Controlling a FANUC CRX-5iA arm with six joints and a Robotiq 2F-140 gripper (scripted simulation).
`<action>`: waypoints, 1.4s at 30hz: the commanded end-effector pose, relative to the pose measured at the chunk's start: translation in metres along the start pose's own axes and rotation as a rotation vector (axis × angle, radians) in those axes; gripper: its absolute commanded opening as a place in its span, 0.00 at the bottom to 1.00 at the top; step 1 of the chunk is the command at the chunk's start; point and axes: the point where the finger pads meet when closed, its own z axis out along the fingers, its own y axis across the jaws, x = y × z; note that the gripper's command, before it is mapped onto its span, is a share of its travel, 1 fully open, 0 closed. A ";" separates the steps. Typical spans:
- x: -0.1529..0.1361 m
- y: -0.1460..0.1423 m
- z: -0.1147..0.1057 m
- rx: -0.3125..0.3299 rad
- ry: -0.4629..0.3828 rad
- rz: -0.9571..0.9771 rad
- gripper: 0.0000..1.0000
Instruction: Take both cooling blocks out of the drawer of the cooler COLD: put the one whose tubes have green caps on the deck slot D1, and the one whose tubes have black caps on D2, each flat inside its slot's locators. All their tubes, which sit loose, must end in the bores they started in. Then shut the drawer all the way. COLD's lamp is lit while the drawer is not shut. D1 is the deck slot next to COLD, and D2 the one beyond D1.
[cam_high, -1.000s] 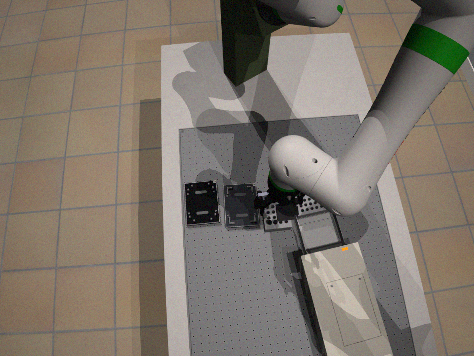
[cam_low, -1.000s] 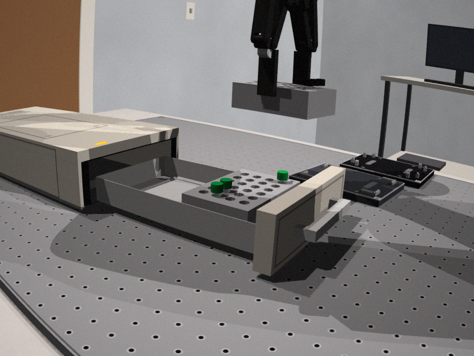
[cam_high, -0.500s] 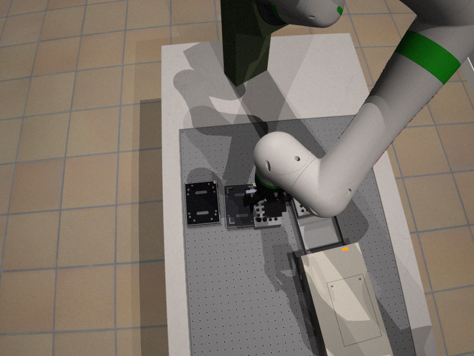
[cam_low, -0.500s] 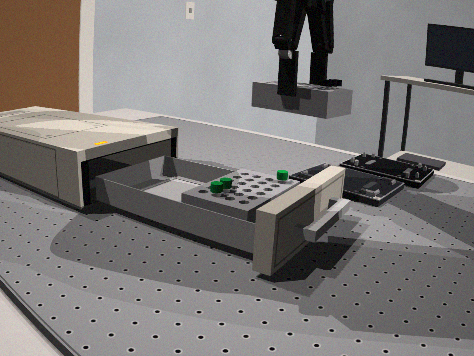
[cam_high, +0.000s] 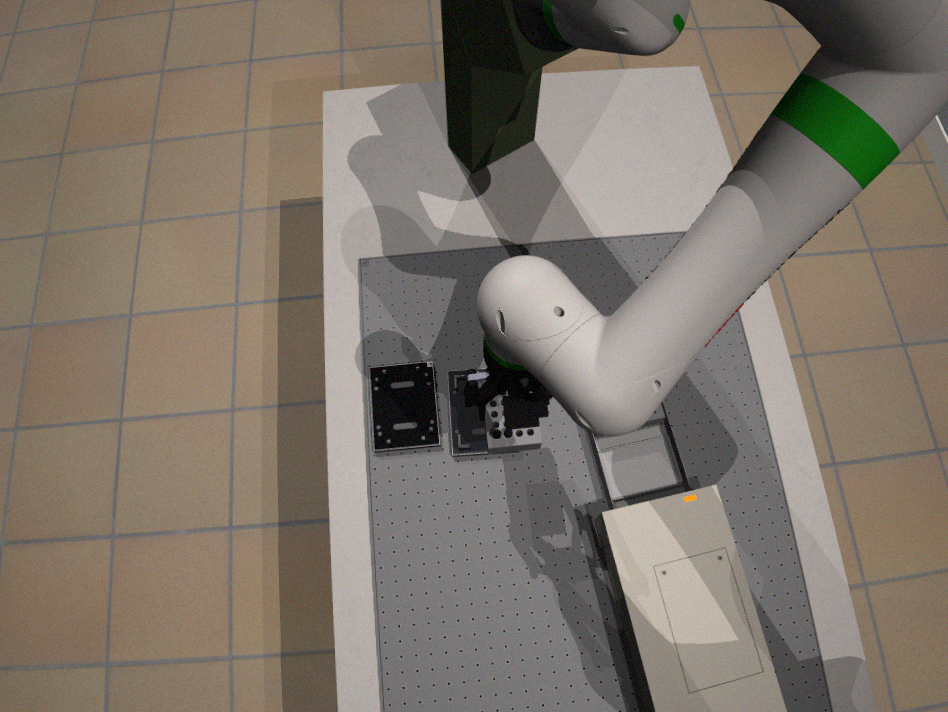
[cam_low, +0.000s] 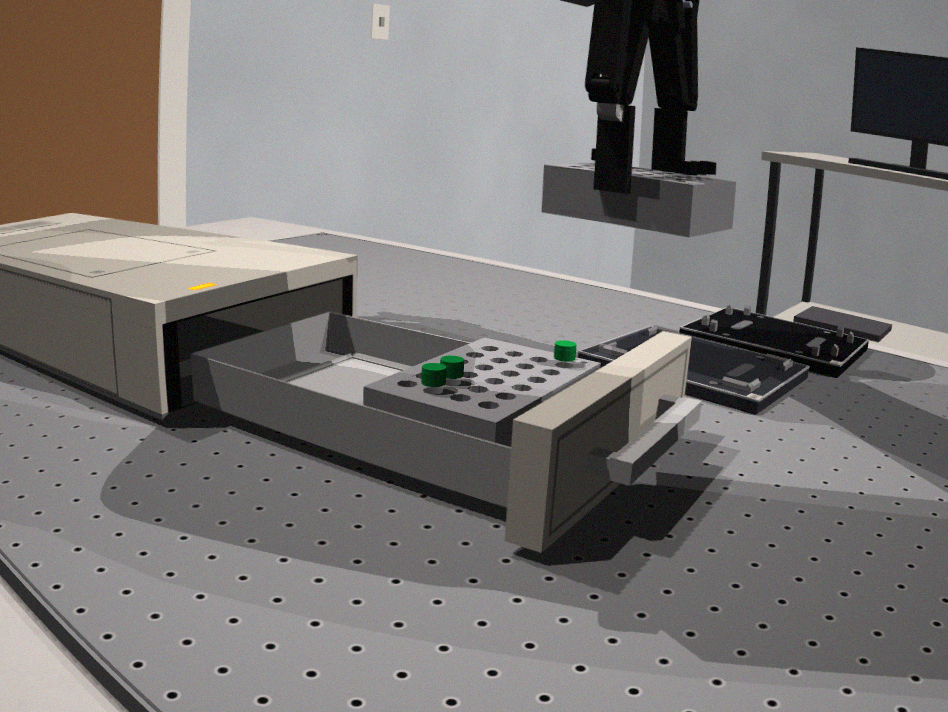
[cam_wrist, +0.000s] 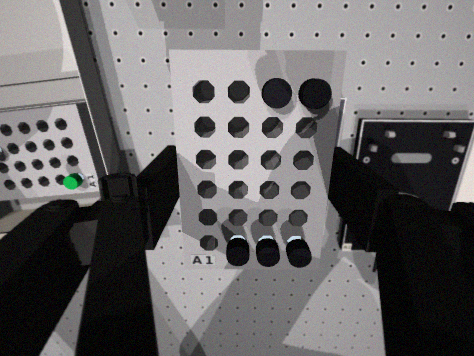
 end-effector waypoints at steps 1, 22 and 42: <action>-0.002 0.008 -0.001 -0.001 0.001 -0.001 0.10; -0.021 0.055 -0.001 -0.001 0.001 -0.001 0.10; -0.038 0.097 -0.001 -0.001 0.001 -0.001 0.10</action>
